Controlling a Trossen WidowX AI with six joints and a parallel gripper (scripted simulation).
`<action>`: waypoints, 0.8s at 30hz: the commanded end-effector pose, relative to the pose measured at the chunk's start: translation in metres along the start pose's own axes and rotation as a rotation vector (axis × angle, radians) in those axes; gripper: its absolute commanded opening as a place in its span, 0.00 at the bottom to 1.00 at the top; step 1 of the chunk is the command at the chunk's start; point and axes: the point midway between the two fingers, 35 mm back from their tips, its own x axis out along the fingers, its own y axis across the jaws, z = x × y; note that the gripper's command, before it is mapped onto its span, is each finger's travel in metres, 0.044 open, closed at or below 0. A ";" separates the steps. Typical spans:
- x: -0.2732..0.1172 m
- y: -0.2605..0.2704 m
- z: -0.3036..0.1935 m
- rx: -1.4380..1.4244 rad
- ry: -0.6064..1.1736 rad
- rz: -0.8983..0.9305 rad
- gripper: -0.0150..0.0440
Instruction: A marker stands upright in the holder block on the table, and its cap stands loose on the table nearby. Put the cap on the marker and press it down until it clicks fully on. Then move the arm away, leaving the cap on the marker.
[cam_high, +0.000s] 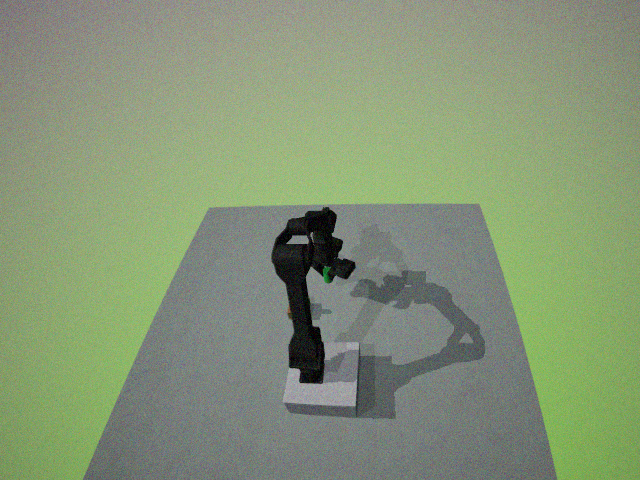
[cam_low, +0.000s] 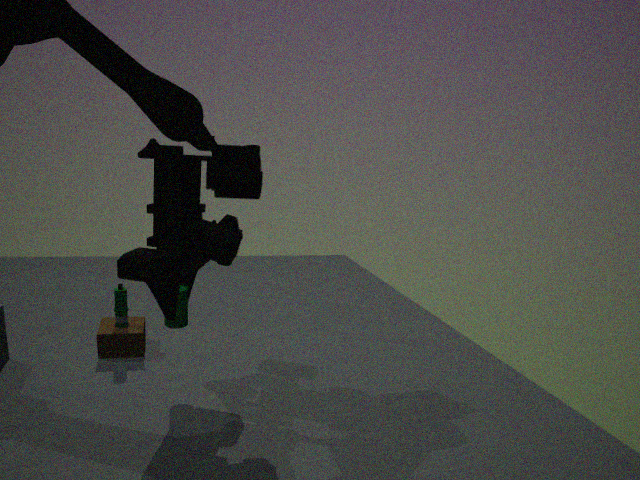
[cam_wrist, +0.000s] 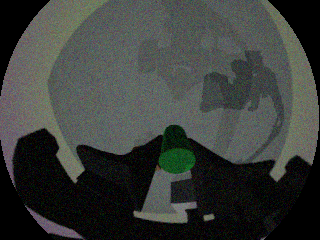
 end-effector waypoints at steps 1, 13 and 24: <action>-0.006 0.008 -0.012 0.003 -0.002 -0.002 0.25; -0.023 0.034 -0.053 0.004 0.002 0.001 0.25; -0.036 0.049 -0.093 0.004 0.005 0.004 0.25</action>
